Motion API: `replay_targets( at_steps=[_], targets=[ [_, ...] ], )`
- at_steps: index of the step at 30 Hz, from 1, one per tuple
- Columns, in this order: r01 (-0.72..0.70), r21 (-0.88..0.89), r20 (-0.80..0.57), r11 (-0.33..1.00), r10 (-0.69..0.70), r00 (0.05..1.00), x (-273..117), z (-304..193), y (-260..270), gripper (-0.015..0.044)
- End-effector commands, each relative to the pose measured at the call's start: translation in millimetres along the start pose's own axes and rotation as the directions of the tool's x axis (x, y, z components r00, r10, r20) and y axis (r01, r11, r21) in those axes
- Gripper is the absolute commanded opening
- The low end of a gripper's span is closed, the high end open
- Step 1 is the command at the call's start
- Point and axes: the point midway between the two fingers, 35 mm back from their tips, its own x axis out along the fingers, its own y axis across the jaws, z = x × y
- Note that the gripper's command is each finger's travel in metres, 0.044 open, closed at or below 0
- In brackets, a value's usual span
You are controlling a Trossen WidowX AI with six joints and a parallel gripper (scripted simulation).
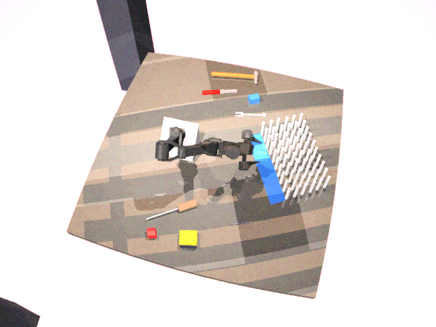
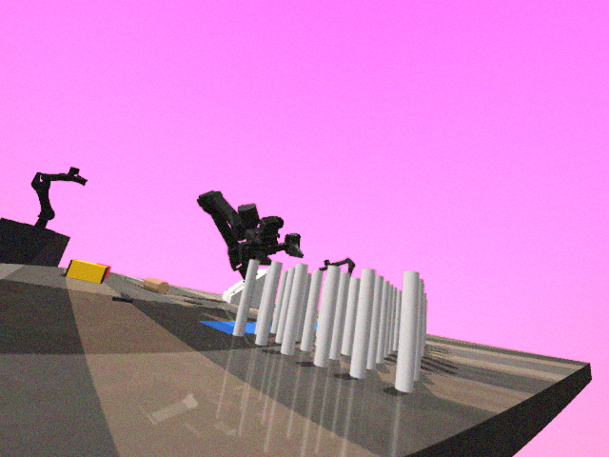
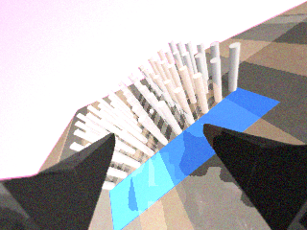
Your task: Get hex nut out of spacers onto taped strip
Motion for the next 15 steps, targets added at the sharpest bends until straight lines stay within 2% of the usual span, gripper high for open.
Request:
replay_targets(
  at_steps=[1, 5, 10, 15],
  targets=[
    [0.081, -0.057, -0.085, 0.995, -0.085, 0.993, -6.4, -3.8, -23.3, 0.0440],
    [0.186, -0.180, -0.244, 0.966, -0.227, 0.943, -28.5, -13.0, -63.1, 0.0440],
    [0.242, -0.358, -0.420, 0.902, -0.387, 0.821, -73.8, -22.9, -108.9, 0.0440],
    [0.236, -0.445, -0.491, 0.864, -0.456, 0.742, -102.0, -26.6, -128.9, 0.0440]
  ],
)
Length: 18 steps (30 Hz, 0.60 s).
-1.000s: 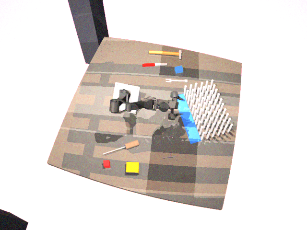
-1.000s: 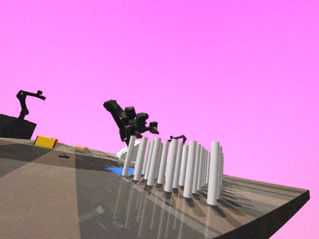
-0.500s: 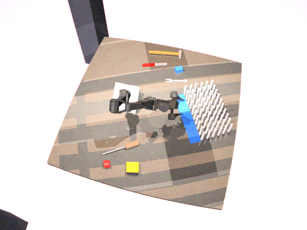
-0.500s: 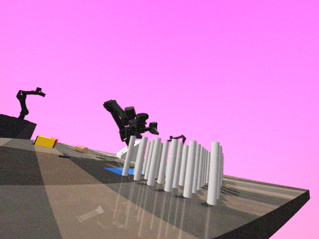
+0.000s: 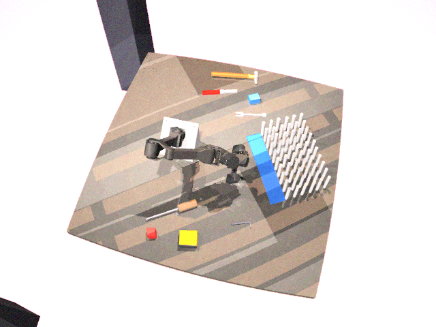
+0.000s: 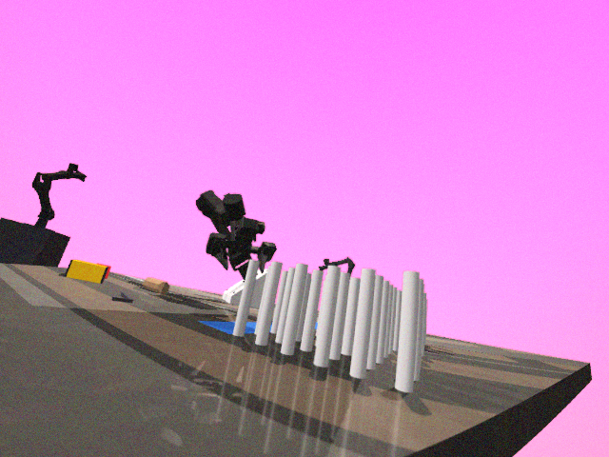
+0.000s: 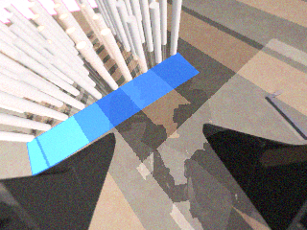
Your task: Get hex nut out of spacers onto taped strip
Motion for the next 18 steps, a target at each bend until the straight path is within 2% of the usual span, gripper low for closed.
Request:
replay_targets(
  at_steps=[1, 10, 18],
  targets=[
    [0.108, -0.194, -0.245, 0.975, -0.155, 0.957, -37.4, -37.8, -57.9, 0.0440],
    [0.113, -0.370, -0.423, 0.922, -0.275, 0.863, -84.2, -72.1, -101.1, 0.0440],
    [0.051, -0.522, -0.554, 0.851, -0.384, 0.738, -138.4, -103.2, -137.0, 0.0440]
  ],
)
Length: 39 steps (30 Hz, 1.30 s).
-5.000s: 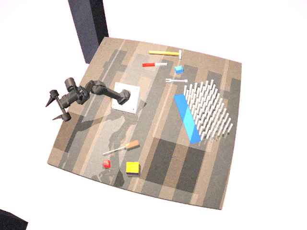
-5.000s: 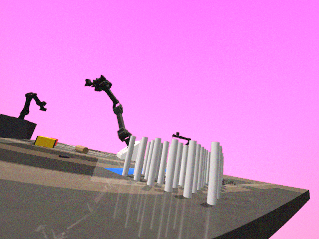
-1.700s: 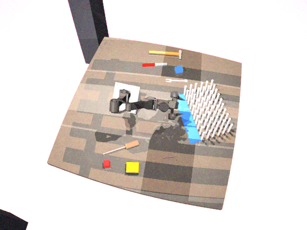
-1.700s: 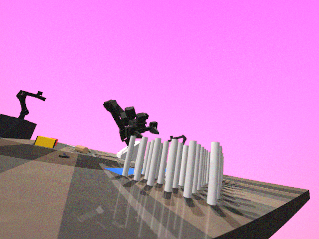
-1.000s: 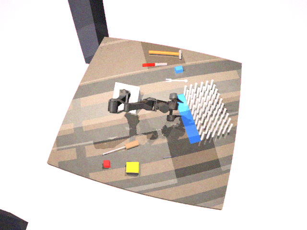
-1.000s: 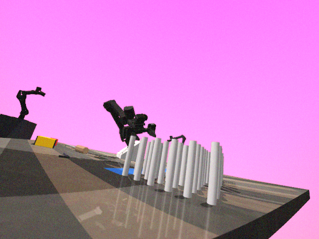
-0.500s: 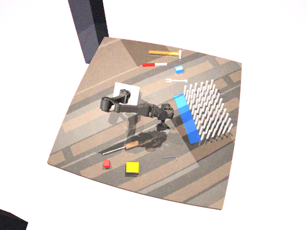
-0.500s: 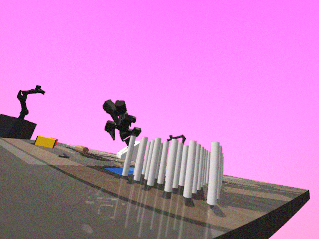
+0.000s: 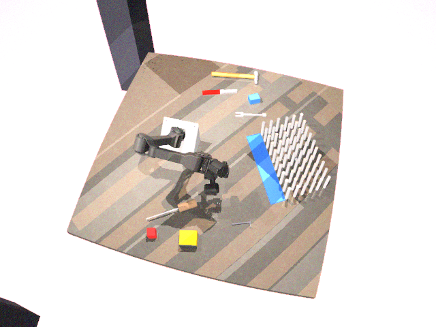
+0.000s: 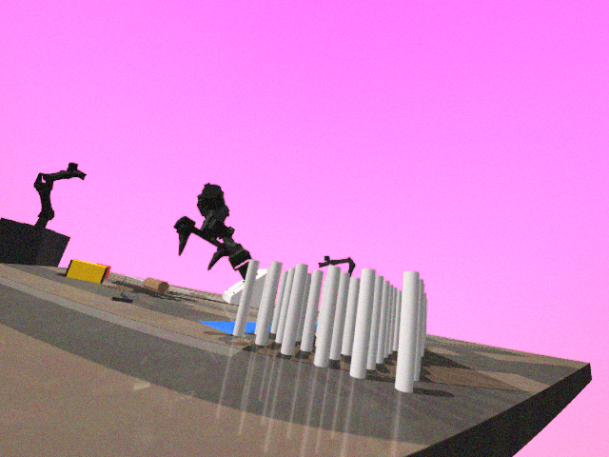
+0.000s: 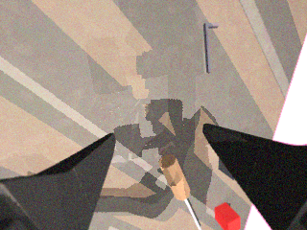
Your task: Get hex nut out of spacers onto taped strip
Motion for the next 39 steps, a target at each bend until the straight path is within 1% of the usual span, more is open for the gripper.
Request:
replay_targets(
  at_steps=[1, 7, 17, 19, 24, 26, 39],
  targets=[
    [0.036, -0.188, -0.209, 0.981, -0.076, 0.975, -26.1, -66.2, -30.8, 0.0440],
    [0.019, -0.323, -0.339, 0.946, -0.134, 0.931, -49.8, -112.6, -48.5, 0.0440],
    [0.017, -0.330, -0.346, 0.944, -0.138, 0.928, -51.4, -115.3, -49.5, 0.0440],
    [0.012, -0.327, -0.347, 0.945, -0.131, 0.929, -45.6, -115.6, -48.1, 0.0440],
    [0.011, -0.323, -0.346, 0.946, -0.129, 0.930, -3.9, -123.7, -44.6, 0.0440],
    [0.020, -0.329, -0.346, 0.944, -0.141, 0.927, 5.4, -128.0, -45.6, 0.0440],
    [0.022, -0.330, -0.347, 0.944, -0.143, 0.927, 6.5, -128.6, -45.7, 0.0440]
  ],
)
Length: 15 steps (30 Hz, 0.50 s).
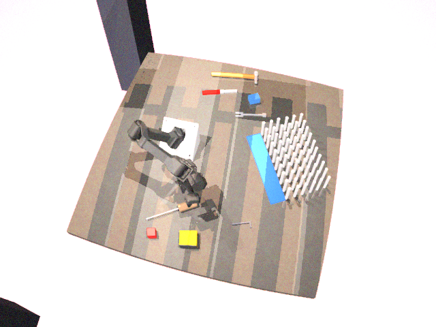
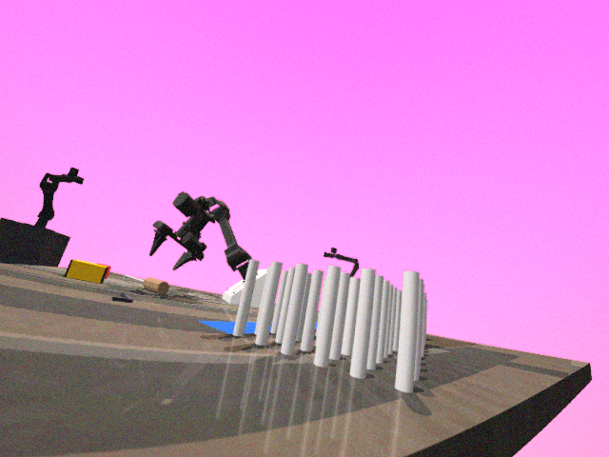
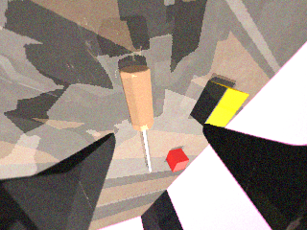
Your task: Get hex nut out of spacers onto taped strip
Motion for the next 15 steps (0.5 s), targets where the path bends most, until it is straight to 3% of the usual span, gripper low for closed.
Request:
replay_targets(
  at_steps=[1, 5, 11, 15],
  targets=[
    [0.001, -0.007, 0.003, 1.000, -0.001, 1.000, 1.9, 0.7, 0.9, 0.0440],
    [0.001, 0.000, -0.001, 1.000, -0.001, 1.000, 1.5, 0.6, 0.9, 0.0440],
    [0.001, 0.000, -0.001, 1.000, -0.001, 1.000, 1.5, 0.6, 0.9, 0.0282],
    [0.001, 0.000, -0.001, 1.000, -0.001, 1.000, 1.5, 0.6, 0.9, 0.0280]
  ],
)
